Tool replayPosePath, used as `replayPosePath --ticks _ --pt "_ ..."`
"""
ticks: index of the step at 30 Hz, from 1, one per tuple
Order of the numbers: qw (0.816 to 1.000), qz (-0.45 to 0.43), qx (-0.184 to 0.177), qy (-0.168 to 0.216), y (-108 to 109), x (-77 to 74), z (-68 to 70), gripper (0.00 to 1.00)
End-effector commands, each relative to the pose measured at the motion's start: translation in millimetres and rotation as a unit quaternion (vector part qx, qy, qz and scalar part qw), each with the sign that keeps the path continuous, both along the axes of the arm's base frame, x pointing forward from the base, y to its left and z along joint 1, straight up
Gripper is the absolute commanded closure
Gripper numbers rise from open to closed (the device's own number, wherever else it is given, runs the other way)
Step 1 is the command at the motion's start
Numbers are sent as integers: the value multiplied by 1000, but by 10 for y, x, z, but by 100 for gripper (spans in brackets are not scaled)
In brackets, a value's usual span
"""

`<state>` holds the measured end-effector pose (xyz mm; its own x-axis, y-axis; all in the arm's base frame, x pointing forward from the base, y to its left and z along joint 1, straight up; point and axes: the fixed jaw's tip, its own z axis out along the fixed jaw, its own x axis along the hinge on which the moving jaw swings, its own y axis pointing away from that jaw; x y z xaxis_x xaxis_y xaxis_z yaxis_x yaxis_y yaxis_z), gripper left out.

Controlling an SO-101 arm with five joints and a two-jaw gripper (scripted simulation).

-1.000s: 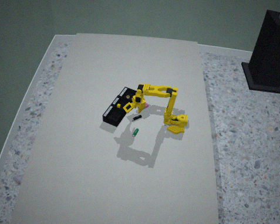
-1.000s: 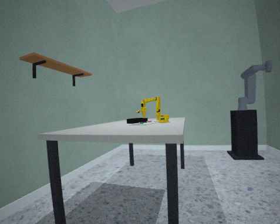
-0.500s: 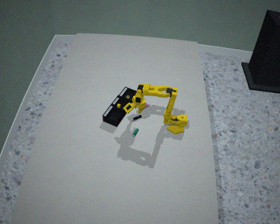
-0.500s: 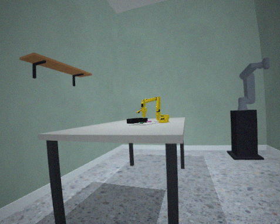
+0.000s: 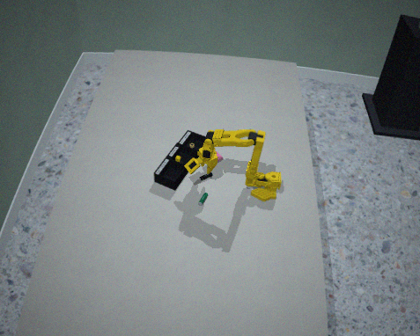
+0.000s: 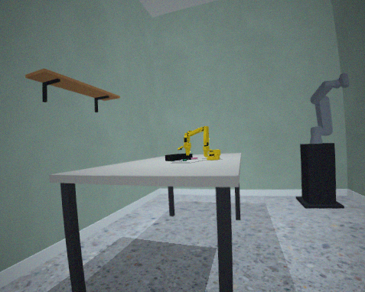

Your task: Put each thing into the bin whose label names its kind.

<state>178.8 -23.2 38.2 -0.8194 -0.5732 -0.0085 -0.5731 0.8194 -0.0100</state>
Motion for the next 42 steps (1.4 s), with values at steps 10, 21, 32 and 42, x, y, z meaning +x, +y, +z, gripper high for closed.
replayPosePath --ticks 10,21,32,42 --pt "1000 10 -2 -17 13 48 -160 79" --pt "1000 10 -2 -17 14 41 -230 79" --pt "1000 10 1 0 19 6 -298 79" --pt "1000 10 1 0 19 6 -298 79"
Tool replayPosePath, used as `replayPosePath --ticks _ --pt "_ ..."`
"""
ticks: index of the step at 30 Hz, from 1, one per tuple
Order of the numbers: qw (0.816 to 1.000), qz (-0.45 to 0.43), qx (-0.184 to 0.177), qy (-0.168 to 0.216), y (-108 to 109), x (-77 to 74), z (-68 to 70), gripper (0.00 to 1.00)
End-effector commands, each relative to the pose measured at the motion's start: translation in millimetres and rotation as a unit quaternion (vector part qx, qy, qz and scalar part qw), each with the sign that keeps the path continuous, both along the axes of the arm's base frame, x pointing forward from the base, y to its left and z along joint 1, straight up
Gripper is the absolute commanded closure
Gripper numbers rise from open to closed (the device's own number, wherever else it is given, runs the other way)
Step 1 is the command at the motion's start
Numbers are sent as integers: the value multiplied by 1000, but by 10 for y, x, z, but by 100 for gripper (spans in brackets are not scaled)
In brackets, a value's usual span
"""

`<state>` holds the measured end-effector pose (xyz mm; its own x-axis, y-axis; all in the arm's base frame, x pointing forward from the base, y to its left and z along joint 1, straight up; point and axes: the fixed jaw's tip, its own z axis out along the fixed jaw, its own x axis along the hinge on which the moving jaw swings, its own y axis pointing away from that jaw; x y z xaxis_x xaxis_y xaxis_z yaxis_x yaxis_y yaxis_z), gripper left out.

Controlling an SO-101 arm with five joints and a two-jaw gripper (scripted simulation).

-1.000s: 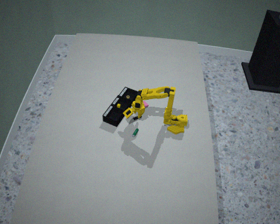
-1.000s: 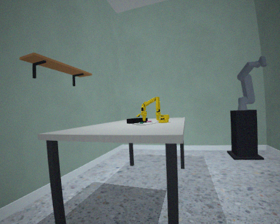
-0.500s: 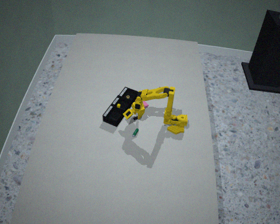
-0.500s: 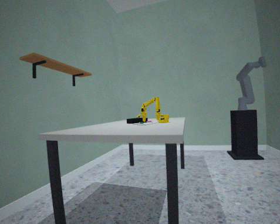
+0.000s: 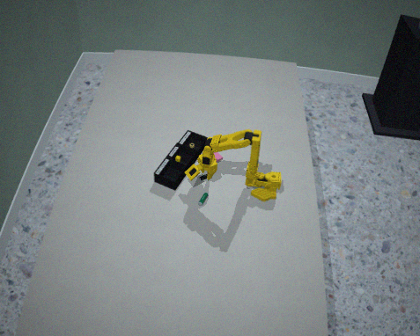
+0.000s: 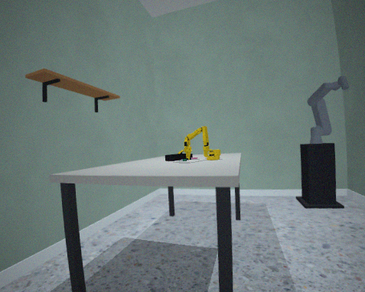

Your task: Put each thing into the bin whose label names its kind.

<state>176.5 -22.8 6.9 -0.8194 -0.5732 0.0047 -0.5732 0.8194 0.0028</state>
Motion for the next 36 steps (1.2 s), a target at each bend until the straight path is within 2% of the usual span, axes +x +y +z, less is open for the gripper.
replayPosePath --ticks 1,14,36 --pt "1000 10 -1 -9 16 29 16 79" --pt "1000 10 -1 -9 16 29 16 81" --pt "1000 10 -1 -9 16 29 16 97"
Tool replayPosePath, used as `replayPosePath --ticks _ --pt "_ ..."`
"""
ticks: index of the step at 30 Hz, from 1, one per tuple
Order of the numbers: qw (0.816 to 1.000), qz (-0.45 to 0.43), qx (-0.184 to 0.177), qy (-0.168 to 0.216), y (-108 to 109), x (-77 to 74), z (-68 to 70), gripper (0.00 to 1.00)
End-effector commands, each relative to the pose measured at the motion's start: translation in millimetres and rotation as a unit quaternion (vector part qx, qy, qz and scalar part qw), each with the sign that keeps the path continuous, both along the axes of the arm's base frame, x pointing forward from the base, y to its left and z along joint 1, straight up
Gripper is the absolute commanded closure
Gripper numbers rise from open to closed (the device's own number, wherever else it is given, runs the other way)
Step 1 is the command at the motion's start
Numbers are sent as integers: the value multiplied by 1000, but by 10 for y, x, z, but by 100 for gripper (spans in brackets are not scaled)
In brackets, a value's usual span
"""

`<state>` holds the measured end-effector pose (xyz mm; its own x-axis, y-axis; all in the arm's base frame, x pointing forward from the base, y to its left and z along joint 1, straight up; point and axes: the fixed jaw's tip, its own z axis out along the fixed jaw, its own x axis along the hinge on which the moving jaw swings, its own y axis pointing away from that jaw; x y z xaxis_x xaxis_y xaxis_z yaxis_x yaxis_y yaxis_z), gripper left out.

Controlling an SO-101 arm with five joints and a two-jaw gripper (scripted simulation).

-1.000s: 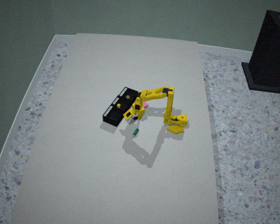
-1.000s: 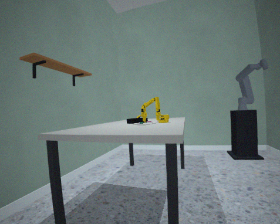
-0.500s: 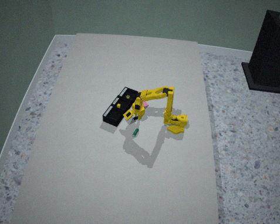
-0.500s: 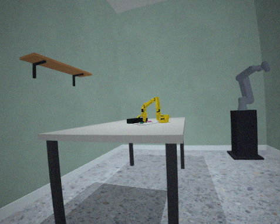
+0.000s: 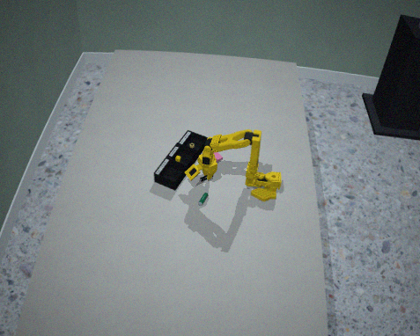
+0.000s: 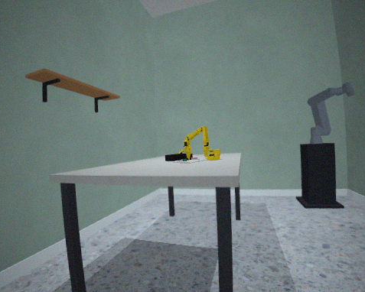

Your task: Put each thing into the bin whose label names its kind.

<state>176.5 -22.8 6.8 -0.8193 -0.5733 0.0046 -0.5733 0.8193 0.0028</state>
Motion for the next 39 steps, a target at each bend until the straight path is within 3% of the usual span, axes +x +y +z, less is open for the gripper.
replayPosePath --ticks 1,39 --pt "1000 10 -1 -9 15 29 16 97" --pt "1000 10 -1 -9 12 37 57 100"
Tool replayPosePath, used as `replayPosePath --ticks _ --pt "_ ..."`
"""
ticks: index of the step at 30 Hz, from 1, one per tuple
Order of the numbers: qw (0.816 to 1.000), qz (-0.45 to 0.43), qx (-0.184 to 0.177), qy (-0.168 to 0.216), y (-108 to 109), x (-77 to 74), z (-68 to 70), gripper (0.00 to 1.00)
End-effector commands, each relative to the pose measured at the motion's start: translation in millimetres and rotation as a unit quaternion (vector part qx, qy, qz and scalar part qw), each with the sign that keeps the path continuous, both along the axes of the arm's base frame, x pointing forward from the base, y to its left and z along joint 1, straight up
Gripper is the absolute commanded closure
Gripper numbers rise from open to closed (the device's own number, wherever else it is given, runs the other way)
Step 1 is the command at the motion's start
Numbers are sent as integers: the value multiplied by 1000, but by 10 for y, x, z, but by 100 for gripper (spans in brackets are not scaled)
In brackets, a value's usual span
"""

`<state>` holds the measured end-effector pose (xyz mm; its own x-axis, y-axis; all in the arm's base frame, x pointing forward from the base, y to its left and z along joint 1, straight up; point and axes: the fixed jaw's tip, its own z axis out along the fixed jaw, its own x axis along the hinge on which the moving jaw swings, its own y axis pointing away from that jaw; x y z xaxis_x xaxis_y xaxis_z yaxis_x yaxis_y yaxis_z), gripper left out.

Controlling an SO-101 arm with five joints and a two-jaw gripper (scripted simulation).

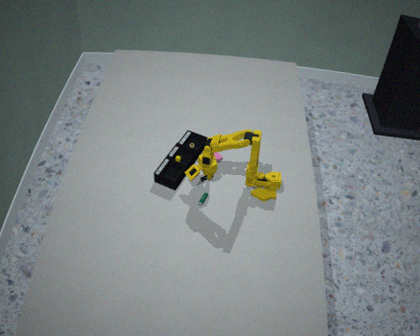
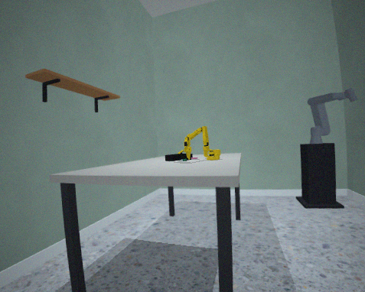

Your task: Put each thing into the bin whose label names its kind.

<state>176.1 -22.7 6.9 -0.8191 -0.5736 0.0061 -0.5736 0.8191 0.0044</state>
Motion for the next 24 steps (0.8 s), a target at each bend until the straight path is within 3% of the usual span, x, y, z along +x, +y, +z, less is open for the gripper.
replayPosePath --ticks 1,5,17,24 --pt "1000 9 -1 -10 9 44 73 100" --pt "1000 9 -1 -10 6 51 115 100" --pt "1000 9 -1 -10 -15 60 445 100" --pt "1000 9 -1 -10 -18 54 502 100"
